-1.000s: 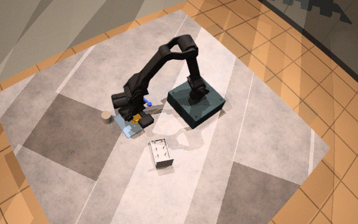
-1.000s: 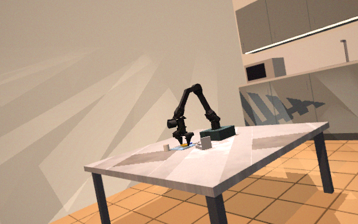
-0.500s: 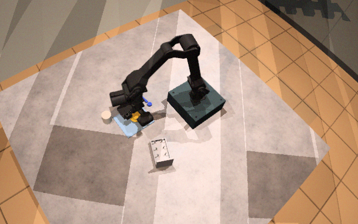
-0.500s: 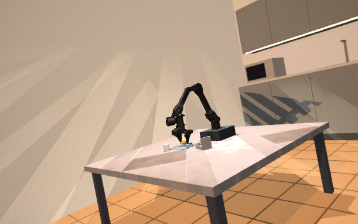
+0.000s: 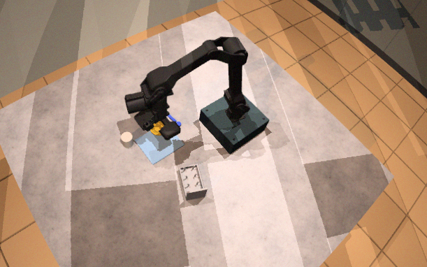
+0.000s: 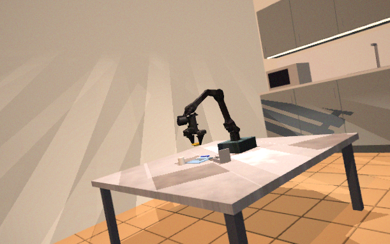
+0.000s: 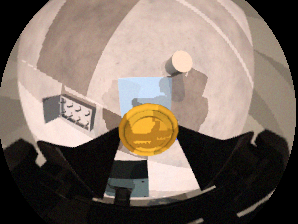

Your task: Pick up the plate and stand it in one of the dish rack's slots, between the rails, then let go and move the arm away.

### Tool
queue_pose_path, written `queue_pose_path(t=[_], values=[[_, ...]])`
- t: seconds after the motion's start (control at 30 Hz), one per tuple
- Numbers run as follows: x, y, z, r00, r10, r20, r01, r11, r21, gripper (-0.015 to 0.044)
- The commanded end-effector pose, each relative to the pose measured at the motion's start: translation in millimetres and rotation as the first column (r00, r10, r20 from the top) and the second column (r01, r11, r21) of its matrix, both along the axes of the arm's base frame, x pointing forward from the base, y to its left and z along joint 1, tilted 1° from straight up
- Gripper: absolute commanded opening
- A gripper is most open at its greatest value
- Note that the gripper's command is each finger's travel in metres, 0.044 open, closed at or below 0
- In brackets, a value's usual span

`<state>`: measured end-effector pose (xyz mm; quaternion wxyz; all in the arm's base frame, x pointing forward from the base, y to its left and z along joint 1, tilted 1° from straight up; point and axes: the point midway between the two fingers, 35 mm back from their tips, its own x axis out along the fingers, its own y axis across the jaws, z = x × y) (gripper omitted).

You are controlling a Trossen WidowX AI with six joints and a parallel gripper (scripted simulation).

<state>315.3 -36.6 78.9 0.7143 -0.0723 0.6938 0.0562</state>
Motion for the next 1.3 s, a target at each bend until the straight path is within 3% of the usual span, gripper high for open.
queue_pose_path(t=[0.0, 0.53, 0.93, 1.27], values=[[1, 1, 22, 1.000, -0.011, 0.009, 0.011, 1.000, 0.003, 0.0000], [-3, 3, 71, 1.000, -0.005, 0.007, 0.005, 1.000, 0.002, 0.0000], [-57, 100, 67, 0.926, -0.379, 0.003, 0.378, 0.925, 0.025, 0.0000], [-59, 106, 64, 0.921, -0.389, -0.003, 0.389, 0.921, 0.039, 0.0000]])
